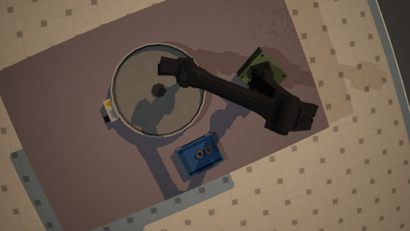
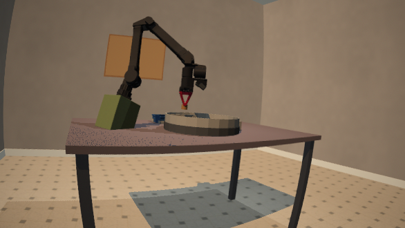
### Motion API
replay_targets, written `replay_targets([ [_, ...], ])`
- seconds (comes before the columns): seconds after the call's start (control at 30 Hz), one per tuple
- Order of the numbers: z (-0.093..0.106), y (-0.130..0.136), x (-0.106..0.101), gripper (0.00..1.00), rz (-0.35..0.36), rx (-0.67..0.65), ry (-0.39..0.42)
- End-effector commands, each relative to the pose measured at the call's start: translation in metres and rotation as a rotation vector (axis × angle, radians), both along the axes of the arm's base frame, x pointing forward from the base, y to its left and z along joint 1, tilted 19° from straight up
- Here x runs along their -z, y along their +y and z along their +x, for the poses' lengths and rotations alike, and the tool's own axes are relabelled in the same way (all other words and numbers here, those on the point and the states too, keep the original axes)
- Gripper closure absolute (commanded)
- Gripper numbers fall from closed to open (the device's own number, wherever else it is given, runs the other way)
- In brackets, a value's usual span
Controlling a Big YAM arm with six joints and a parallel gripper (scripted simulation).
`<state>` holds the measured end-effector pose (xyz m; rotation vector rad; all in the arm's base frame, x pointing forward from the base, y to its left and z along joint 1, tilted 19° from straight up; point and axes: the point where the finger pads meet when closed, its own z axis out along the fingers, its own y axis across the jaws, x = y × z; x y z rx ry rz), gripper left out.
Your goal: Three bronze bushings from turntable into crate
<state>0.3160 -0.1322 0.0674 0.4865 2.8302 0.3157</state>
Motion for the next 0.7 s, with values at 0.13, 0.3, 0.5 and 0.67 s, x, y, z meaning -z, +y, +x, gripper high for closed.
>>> replay_targets([
  [0.13,0.018,-0.013,-0.023,1.0,-0.031,-0.007,-0.054],
  [0.3,0.018,-0.013,-0.023,1.0,-0.031,-0.007,-0.054],
  [0.5,0.019,-0.01,-0.024,1.0,-0.033,-0.013,-0.058],
  [0.67,0.015,0.003,-0.02,1.0,-0.021,-0.005,-0.042],
])
